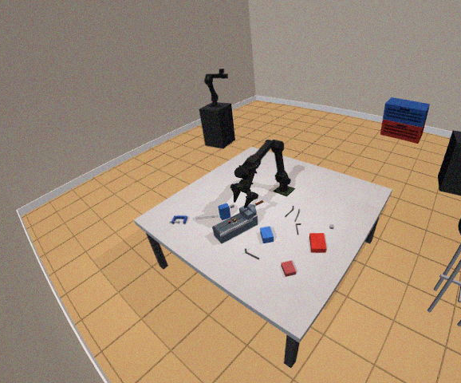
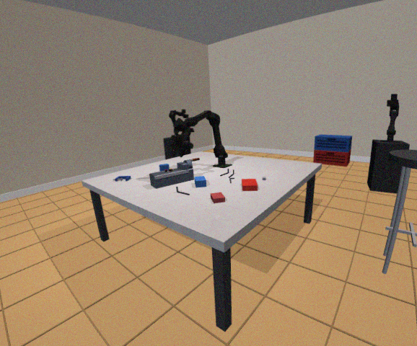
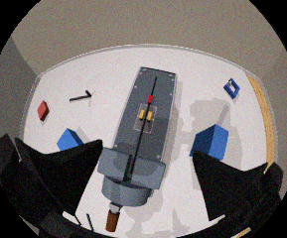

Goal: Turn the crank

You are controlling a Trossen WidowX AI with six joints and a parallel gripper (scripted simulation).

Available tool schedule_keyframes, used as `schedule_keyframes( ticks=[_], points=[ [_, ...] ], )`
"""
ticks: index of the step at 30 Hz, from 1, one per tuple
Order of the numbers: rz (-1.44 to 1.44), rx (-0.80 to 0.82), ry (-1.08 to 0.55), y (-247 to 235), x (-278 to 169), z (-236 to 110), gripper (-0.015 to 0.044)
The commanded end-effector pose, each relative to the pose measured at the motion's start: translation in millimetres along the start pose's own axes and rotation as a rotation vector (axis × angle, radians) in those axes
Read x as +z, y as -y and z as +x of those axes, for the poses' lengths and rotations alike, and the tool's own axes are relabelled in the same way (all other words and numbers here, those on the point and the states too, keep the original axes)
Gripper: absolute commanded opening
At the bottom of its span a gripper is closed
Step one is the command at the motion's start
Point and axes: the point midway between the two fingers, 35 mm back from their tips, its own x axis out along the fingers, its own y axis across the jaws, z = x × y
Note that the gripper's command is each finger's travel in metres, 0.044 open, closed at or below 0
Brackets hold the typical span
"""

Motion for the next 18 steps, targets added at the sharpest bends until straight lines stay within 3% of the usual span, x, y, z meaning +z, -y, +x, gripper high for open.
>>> schedule_keyframes(
  ticks=[1,7,18],
  points=[
    [0.002,0.001,0.017,-2,15,-16,0.044],
    [0.003,-0.004,0.021,-6,21,-31,0.044],
    [0.022,-0.087,0.087,-34,-27,-64,0.044]
  ],
)
